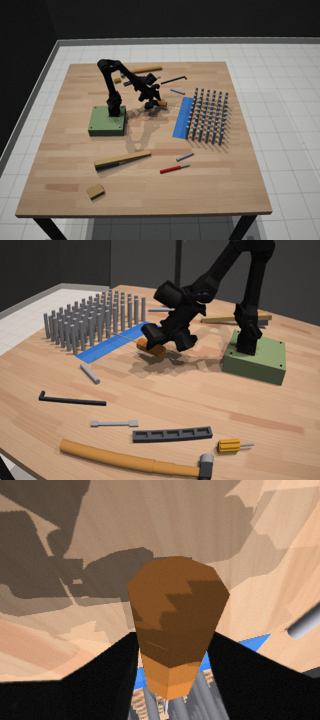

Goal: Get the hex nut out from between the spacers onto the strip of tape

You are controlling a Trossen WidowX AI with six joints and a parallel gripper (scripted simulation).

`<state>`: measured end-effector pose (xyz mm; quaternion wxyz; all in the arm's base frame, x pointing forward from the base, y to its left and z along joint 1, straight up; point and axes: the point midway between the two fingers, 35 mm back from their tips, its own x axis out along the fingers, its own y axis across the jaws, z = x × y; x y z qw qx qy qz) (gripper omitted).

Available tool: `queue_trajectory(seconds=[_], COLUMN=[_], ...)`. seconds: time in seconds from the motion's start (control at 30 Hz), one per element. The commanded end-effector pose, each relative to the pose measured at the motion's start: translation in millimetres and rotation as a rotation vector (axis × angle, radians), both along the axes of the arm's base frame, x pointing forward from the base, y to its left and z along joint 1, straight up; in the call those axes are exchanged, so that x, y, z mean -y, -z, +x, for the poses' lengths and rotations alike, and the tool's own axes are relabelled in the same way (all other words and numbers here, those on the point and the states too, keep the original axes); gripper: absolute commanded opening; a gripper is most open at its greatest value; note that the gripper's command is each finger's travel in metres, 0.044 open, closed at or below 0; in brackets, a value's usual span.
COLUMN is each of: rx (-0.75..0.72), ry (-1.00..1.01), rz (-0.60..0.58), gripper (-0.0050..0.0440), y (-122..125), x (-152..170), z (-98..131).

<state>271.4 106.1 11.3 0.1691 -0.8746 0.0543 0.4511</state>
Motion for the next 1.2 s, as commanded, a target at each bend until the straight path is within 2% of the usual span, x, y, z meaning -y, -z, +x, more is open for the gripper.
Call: queue_trajectory(seconds=[0.0, 1.17], rx=[0.033, 0.034], ry=[-0.011, -0.012], rz=[0.018, 0.014], gripper=[-0.0050, -0.0050], y=[-10, -9], x=[-6, 6], z=[12, 58])
